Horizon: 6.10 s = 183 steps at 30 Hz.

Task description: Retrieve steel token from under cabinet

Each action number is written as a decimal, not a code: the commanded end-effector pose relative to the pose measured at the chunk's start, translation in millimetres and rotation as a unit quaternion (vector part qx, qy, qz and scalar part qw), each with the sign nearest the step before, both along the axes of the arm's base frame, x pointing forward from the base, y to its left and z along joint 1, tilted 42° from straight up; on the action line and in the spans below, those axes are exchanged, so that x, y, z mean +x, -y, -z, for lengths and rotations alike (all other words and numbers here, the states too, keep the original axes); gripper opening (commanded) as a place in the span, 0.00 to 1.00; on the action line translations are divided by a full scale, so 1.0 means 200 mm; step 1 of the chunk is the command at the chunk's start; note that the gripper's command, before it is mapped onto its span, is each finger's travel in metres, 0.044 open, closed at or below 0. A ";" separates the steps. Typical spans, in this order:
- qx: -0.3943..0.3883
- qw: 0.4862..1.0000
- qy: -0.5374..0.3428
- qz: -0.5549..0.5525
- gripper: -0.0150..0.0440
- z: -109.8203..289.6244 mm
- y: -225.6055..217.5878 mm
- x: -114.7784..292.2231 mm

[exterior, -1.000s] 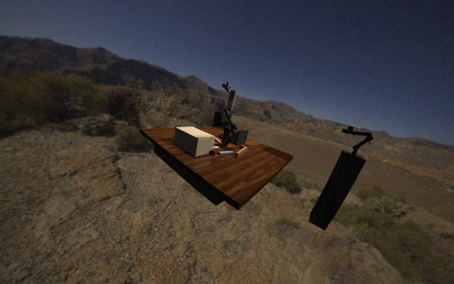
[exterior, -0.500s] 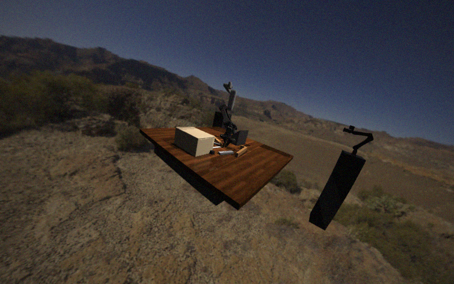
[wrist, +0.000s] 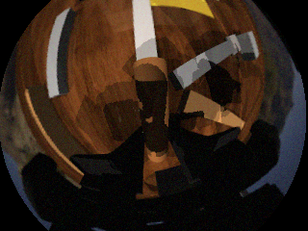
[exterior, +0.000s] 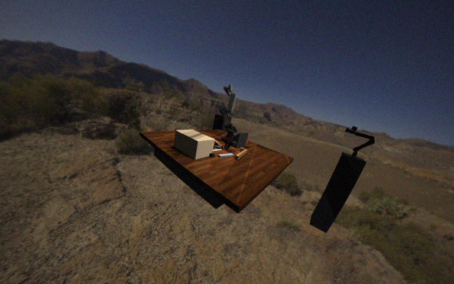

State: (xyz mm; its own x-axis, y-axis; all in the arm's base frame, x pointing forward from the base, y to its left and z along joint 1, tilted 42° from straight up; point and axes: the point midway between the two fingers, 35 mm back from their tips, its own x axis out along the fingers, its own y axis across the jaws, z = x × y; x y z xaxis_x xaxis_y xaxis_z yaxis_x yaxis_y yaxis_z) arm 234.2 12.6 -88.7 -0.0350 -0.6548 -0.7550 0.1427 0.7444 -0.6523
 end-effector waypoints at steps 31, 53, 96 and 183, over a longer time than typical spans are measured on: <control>-0.001 0.999 0.027 0.035 0.25 0.11 -0.15 0.00; -0.003 0.999 0.030 0.041 0.43 0.15 -0.20 -0.01; 0.001 0.998 0.036 0.041 0.45 0.17 -0.20 -0.01; -0.002 0.999 0.034 0.039 0.25 0.09 -0.09 0.51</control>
State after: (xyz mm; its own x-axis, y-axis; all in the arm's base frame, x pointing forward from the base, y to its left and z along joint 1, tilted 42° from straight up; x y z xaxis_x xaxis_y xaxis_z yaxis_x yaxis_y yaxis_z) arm 329.4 32.3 -107.4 -0.0367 -0.6574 -0.7527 0.2419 0.7249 -0.6450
